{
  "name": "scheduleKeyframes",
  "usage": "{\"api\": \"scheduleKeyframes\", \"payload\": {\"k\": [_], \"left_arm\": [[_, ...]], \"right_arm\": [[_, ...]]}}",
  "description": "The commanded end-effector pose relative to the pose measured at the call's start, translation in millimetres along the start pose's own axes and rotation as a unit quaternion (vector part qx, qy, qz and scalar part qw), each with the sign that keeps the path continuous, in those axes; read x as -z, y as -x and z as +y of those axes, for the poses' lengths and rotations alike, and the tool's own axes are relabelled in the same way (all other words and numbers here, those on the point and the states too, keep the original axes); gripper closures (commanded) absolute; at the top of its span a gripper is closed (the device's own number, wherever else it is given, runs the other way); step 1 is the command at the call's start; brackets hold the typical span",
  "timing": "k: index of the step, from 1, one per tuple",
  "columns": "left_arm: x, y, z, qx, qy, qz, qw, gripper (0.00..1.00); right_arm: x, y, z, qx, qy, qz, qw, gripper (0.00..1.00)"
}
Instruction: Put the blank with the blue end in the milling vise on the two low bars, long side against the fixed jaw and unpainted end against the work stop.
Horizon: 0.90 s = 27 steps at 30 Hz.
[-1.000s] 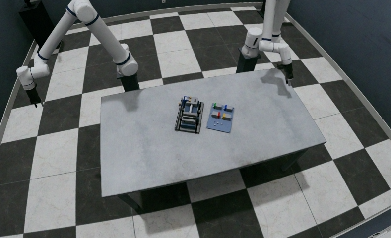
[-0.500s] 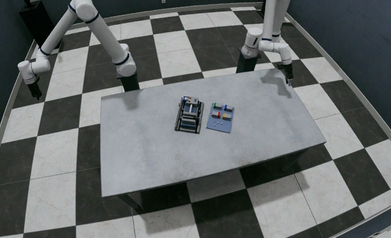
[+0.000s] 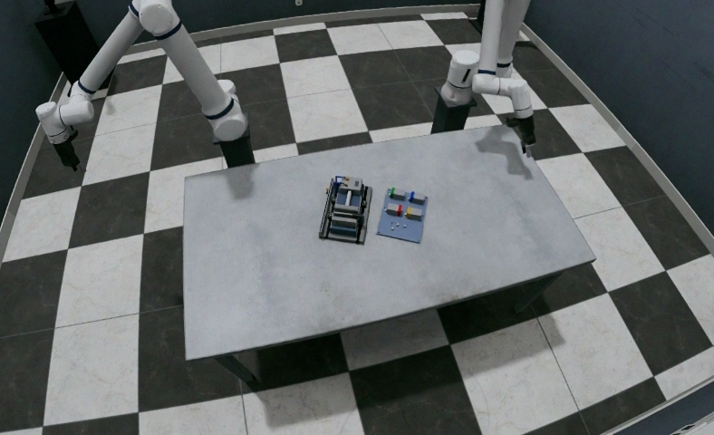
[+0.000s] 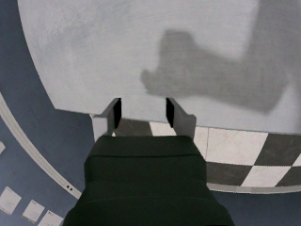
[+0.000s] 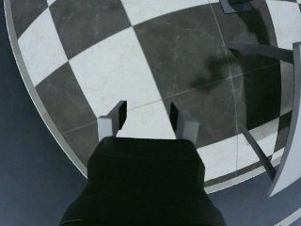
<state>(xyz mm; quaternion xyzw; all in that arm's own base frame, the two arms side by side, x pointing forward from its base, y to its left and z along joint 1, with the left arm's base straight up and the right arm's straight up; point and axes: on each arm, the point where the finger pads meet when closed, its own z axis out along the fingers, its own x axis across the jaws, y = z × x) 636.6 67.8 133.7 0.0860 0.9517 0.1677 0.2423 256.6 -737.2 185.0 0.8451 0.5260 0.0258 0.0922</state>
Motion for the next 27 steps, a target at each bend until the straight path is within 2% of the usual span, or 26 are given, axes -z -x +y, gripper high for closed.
{"api": "scheduleKeyframes", "payload": {"k": [1,8,11,25,27], "left_arm": [[0,1,0,0.000,0.000,-0.001,1.000,0.00],[0,1,0,0.000,0.000,-0.001,1.000,0.00],[0,1,0,0.000,0.000,-0.001,1.000,0.00],[0,1,0,0.000,0.000,-0.001,1.000,0.00],[0,1,0,0.000,0.000,-0.001,1.000,0.00]], "right_arm": [[4,6,-19,-0.033,-0.005,-0.002,0.9995,0.00],[9,13,-51,-0.088,-0.015,-0.003,0.9960,0.00],[10,14,-55,-0.095,-0.016,-0.003,0.9953,0.00],[19,22,-113,-0.196,-0.033,-0.007,0.9800,0.00],[19,22,-113,-0.196,-0.033,-0.007,0.9800,0.00]]}}
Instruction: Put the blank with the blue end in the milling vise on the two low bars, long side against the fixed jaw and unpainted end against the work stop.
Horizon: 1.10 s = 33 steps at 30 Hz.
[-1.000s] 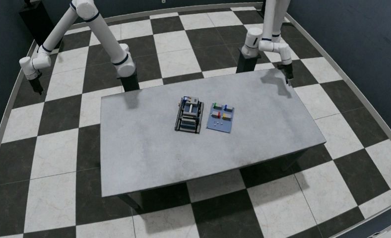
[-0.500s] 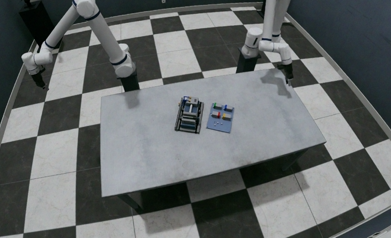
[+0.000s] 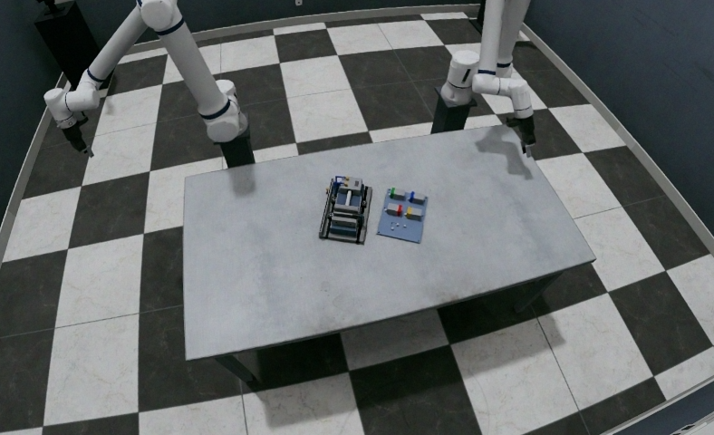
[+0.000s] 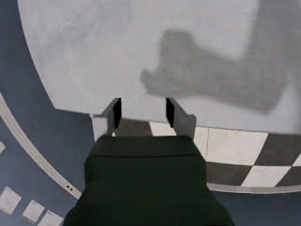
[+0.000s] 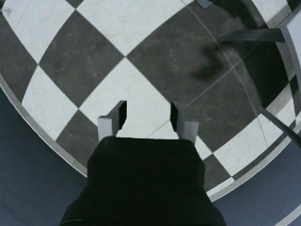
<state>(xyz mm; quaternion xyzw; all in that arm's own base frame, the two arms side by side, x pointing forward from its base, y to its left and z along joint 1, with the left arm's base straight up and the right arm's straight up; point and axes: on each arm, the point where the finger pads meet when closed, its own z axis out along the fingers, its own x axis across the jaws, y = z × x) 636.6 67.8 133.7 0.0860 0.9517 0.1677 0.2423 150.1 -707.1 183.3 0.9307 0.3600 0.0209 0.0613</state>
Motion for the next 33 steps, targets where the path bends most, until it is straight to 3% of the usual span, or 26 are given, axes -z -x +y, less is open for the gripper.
{"api": "scheduleKeyframes", "payload": {"k": [1,17,33], "left_arm": [[0,1,0,0.000,0.000,-0.001,1.000,0.00],[0,1,0,0.000,0.000,-0.001,1.000,0.00],[0,1,0,0.000,0.000,-0.001,1.000,0.00]], "right_arm": [[2,5,-8,-0.017,-0.002,-0.001,0.9998,0.00],[7,25,-54,-0.107,-0.017,-0.005,0.9941,0.00],[11,40,-96,-0.189,-0.030,-0.010,0.9815,0.00]]}}
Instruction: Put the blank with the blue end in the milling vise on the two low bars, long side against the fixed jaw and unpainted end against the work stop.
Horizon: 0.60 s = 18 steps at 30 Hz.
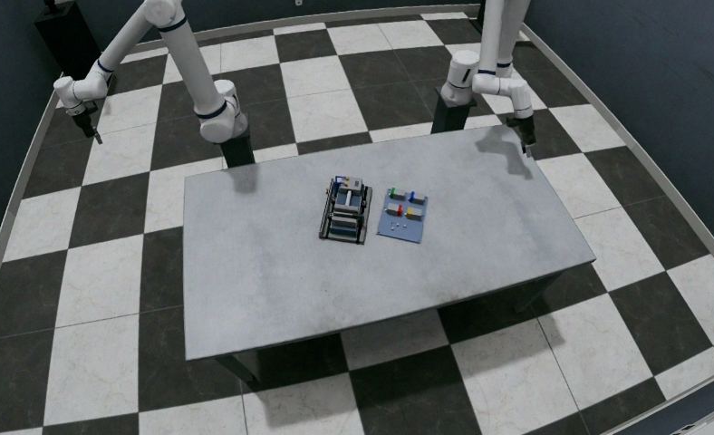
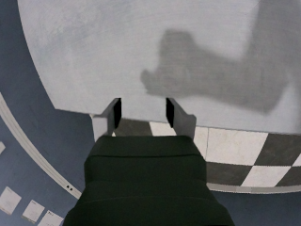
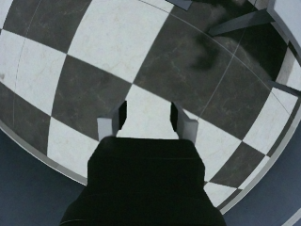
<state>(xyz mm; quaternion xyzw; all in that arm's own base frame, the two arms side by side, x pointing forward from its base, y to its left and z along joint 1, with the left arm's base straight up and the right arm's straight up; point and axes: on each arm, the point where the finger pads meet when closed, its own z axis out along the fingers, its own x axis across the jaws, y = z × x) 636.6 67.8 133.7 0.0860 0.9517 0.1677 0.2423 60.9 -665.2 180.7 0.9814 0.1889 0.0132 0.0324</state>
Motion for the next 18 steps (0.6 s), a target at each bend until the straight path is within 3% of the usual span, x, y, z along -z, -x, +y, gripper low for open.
{"api": "scheduleKeyframes", "payload": {"k": [1,18], "left_arm": [[0,1,0,0.000,0.000,-0.001,1.000,0.00],[0,1,0,0.000,0.000,-0.001,1.000,0.00]], "right_arm": [[1,4,-4,-0.011,-0.001,-0.001,0.9999,0.00],[2,25,-33,-0.079,-0.012,-0.005,0.9968,0.00]]}}
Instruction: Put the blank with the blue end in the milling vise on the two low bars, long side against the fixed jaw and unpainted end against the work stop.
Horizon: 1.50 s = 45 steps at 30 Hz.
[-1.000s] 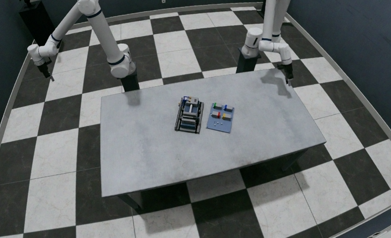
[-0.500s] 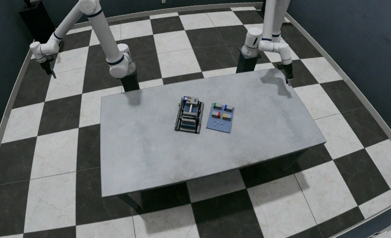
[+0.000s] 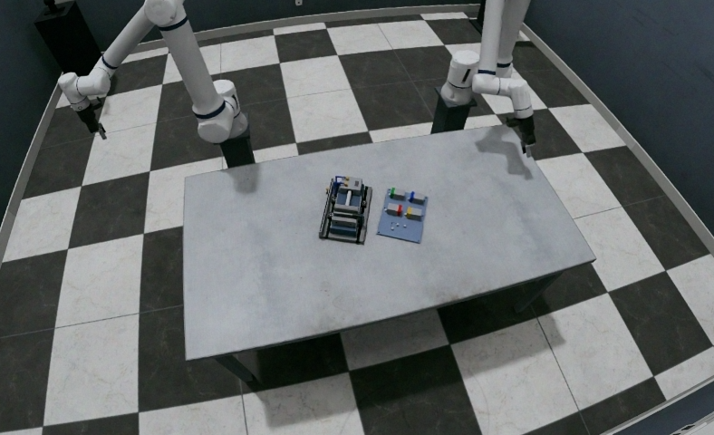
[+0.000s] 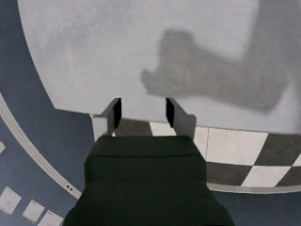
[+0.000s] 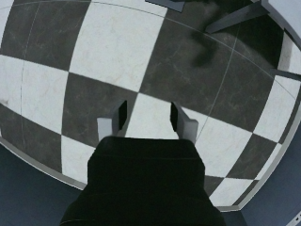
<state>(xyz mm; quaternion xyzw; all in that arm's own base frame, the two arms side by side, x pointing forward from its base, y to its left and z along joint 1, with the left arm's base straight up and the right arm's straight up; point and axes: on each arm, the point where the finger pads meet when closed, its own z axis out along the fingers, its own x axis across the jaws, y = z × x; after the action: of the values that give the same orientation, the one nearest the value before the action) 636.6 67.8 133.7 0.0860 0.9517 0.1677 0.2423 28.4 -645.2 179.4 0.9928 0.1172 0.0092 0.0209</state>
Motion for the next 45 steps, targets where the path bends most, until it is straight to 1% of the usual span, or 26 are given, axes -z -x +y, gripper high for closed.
{"api": "scheduleKeyframes", "payload": {"k": [1,15,32,45], "left_arm": [[0,1,0,0.000,0.000,-0.001,1.000,0.00],[0,1,0,0.000,0.000,-0.001,1.000,0.00],[0,1,0,0.000,0.000,-0.001,1.000,0.00],[0,1,0,0.000,0.000,-0.001,1.000,0.00]], "right_arm": [[1,4,-3,-0.010,-0.001,-0.001,0.9999,0.00],[1,20,-22,-0.059,-0.008,-0.004,0.9982,0.00],[1,32,-37,-0.097,-0.014,-0.007,0.9952,0.00],[1,38,-44,-0.116,-0.017,-0.008,0.9931,0.00]]}}
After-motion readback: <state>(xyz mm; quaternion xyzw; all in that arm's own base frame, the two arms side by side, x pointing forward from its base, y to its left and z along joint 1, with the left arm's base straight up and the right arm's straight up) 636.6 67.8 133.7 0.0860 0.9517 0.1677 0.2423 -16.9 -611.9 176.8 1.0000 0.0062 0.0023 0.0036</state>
